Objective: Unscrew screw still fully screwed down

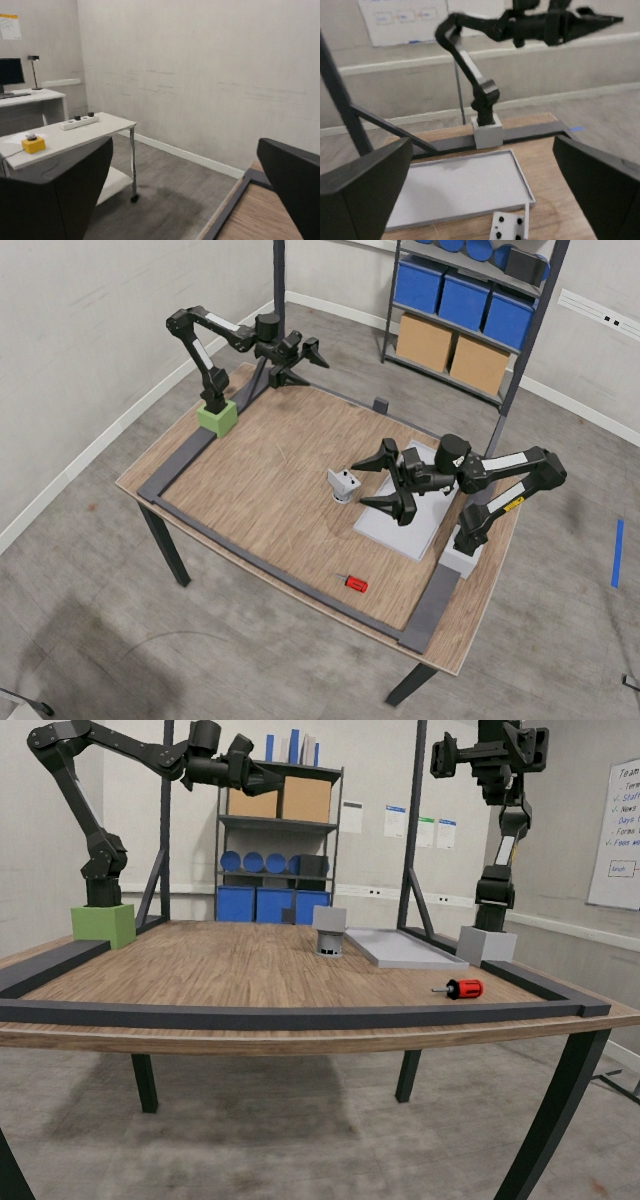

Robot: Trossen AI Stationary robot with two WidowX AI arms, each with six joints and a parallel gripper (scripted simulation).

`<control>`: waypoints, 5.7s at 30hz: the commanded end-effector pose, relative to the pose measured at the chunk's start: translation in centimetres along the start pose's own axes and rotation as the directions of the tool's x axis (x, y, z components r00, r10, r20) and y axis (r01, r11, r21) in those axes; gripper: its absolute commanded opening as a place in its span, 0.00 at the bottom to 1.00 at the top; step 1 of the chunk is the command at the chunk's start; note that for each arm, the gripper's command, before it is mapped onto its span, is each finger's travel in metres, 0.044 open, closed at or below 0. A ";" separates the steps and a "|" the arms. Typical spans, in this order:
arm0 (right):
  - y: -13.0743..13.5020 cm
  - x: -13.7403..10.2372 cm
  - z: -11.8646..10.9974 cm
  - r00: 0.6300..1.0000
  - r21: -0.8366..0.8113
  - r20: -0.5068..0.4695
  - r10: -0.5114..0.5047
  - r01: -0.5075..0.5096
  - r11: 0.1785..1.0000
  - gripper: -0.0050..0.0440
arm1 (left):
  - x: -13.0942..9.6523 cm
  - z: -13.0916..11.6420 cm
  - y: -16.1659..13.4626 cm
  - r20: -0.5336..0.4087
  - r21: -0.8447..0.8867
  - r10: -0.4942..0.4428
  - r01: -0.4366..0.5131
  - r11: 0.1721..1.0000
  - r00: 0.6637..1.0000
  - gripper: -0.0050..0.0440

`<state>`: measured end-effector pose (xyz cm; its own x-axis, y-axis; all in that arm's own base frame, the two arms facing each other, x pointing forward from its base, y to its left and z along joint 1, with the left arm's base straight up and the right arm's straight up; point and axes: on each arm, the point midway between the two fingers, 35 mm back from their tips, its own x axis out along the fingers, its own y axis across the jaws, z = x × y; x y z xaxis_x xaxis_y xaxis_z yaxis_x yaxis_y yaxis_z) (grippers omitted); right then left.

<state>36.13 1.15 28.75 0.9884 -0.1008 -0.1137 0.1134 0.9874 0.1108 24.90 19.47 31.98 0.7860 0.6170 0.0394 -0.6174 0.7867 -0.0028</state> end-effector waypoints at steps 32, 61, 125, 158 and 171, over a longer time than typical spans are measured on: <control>-0.2 9.8 -7.3 0.867 0.116 -0.173 -0.467 0.489 0.865 0.92 | -0.3 0.9 2.8 0.024 -0.665 0.088 -0.050 0.746 0.996 0.54; 1.1 13.1 -16.1 0.667 0.062 -0.077 -0.741 0.745 0.664 0.92 | -0.5 0.7 4.9 0.022 -0.970 0.156 -0.017 0.244 0.987 0.54; 0.3 15.2 -29.8 0.597 0.066 -0.008 -0.802 0.801 0.596 0.92 | 2.6 -12.3 8.1 -0.507 -0.635 0.150 -0.250 -0.731 0.849 0.54; -1.0 15.5 -31.1 0.594 0.034 -0.015 -0.805 0.804 0.593 0.92 | -2.7 -30.6 5.0 -0.970 0.008 -0.147 -0.584 -0.812 0.191 0.54; -1.7 16.1 -30.9 0.594 0.033 -0.014 -0.805 0.805 0.593 0.92 | -2.9 -30.5 5.0 -0.971 0.004 -0.142 -0.582 -0.813 0.193 0.54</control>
<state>48.35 1.95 -4.53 0.4958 -0.8504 -0.1764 0.8631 0.5050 -0.0086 20.13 21.70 0.63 0.2535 0.0083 -0.9673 0.0433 -0.9991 0.0028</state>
